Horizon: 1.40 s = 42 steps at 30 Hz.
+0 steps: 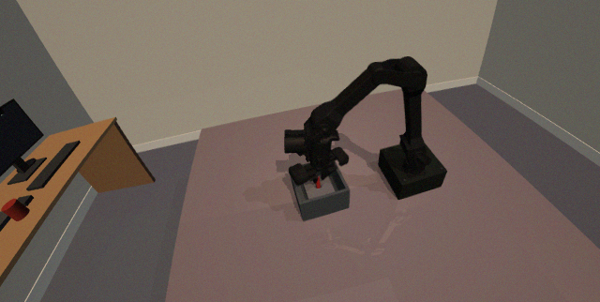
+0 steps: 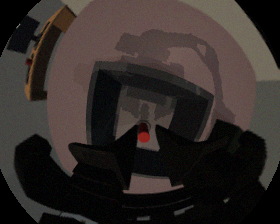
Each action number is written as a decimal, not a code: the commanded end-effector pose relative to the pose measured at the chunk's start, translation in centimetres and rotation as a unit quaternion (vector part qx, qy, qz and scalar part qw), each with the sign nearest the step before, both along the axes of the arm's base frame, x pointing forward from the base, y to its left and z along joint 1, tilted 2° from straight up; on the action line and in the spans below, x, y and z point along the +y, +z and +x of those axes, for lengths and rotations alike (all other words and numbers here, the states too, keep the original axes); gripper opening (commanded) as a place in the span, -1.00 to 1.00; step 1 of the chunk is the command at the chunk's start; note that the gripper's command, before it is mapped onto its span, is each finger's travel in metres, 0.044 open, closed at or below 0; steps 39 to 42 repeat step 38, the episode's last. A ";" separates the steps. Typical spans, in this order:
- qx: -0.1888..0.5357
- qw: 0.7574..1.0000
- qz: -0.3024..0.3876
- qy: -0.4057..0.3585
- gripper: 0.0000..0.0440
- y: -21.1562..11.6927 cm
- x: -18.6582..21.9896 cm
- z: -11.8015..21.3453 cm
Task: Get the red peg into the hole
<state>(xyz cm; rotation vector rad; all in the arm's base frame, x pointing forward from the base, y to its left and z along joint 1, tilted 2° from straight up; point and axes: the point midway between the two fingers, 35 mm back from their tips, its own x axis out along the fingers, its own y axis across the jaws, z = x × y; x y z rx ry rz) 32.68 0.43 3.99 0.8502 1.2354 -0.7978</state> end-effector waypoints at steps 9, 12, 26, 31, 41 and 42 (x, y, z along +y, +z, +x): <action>-0.002 1.000 -0.002 0.013 0.57 -0.2 -1.2 2.8; -0.006 1.000 -0.005 0.015 0.83 0.0 -1.6 3.6; -0.054 0.998 -0.027 0.000 1.00 1.6 -4.9 7.2; -0.077 0.997 -0.032 -0.006 1.00 2.1 -5.8 8.6; -0.078 0.996 -0.032 -0.006 1.00 2.2 -5.8 8.7; -0.078 0.996 -0.032 -0.006 1.00 2.2 -5.8 8.7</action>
